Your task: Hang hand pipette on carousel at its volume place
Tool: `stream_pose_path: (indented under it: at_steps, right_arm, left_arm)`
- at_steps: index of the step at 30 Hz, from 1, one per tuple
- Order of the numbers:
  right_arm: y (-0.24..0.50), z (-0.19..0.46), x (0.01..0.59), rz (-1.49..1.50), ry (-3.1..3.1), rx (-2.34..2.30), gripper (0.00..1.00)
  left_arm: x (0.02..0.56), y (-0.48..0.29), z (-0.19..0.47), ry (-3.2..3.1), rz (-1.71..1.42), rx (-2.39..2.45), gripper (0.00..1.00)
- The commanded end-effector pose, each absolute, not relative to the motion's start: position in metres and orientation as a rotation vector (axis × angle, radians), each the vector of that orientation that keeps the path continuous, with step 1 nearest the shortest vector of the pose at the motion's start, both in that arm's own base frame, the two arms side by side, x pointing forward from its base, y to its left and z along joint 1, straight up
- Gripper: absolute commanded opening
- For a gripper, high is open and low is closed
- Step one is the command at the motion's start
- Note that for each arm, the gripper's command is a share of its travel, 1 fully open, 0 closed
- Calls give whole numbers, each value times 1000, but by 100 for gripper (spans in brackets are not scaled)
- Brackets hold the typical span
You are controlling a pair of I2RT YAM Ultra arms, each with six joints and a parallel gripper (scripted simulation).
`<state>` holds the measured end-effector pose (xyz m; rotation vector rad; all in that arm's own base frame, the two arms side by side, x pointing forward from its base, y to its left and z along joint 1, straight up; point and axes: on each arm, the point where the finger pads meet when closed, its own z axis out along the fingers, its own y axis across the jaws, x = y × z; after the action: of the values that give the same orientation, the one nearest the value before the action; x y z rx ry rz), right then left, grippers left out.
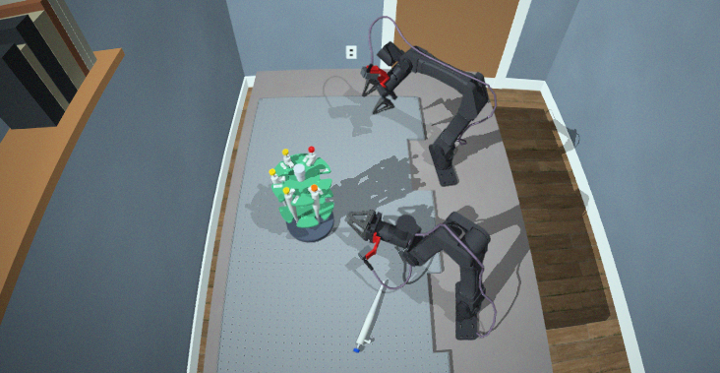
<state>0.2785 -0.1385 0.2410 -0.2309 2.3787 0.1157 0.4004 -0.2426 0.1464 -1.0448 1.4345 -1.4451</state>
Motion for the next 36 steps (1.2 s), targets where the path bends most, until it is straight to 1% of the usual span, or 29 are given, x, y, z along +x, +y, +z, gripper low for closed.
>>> stream_pose_path:
  at_steps: [1, 13, 15, 16, 31, 36]
  right_arm:
    - [-142, 253, 283, 91, 2339, -246, 100]
    - [-142, 253, 283, 91, 2339, -246, 100]
    - [-142, 253, 283, 91, 2339, -246, 100]
    - [-142, 253, 283, 91, 2339, -246, 100]
    - [-142, 253, 283, 91, 2339, -246, 100]
    - [-142, 253, 283, 91, 2339, -246, 100]
  left_arm:
    - [403, -244, 151, 1426, -1449, -1039, 49]
    - [403, -244, 151, 1426, -1449, -1039, 49]
    - [408, -242, 163, 1405, -1461, -1026, 49]
    - [402, -242, 151, 1426, -1449, -1039, 49]
    - [402, -242, 151, 1426, -1449, -1039, 49]
    - [416, -245, 148, 1436, -1435, -1036, 49]
